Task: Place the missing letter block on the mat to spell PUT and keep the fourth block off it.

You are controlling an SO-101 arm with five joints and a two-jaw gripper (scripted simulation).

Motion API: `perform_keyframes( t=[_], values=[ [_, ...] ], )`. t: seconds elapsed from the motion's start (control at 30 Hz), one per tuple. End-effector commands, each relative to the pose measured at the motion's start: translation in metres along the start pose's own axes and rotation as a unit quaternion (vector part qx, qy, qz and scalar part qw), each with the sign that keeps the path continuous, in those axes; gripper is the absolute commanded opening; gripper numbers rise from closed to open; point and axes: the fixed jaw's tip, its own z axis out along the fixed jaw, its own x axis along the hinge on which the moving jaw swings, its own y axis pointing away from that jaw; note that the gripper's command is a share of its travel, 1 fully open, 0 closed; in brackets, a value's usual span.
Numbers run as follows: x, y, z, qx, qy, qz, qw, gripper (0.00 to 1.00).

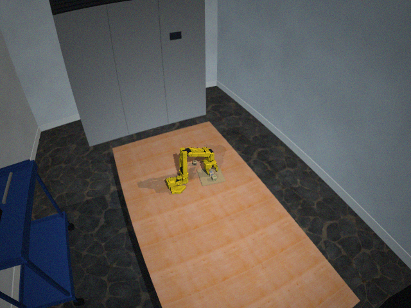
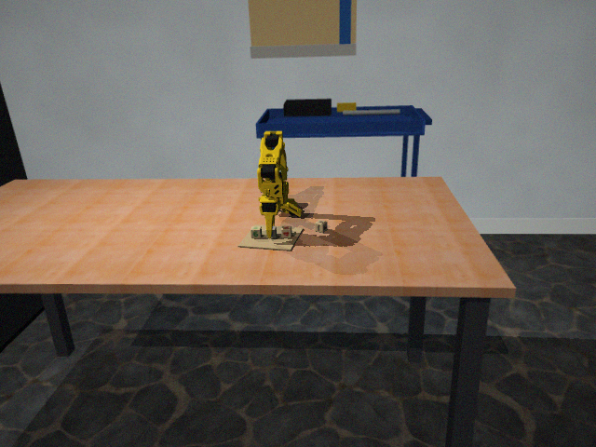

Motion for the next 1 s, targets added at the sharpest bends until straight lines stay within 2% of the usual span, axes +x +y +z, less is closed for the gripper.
perform_keyframes(
  t=[0.0,0.33,0.6,0.67,0.83,0.97],
  values=[
    [0.0,-0.007,-0.007,0.024,-0.001,0.0,1.0,0.33],
    [0.0,-0.007,-0.012,0.024,-0.001,0.0,1.0,0.33],
    [0.0,-0.008,-0.037,0.024,-0.001,0.0,1.0,0.33],
    [0.0,-0.008,-0.037,0.024,-0.001,0.0,1.0,0.33],
    [0.0,-0.007,-0.054,0.024,-0.001,0.0,1.0,0.33],
    [0.0,-0.005,-0.063,0.024,-0.001,0.0,1.0,0.33]
  ],
)
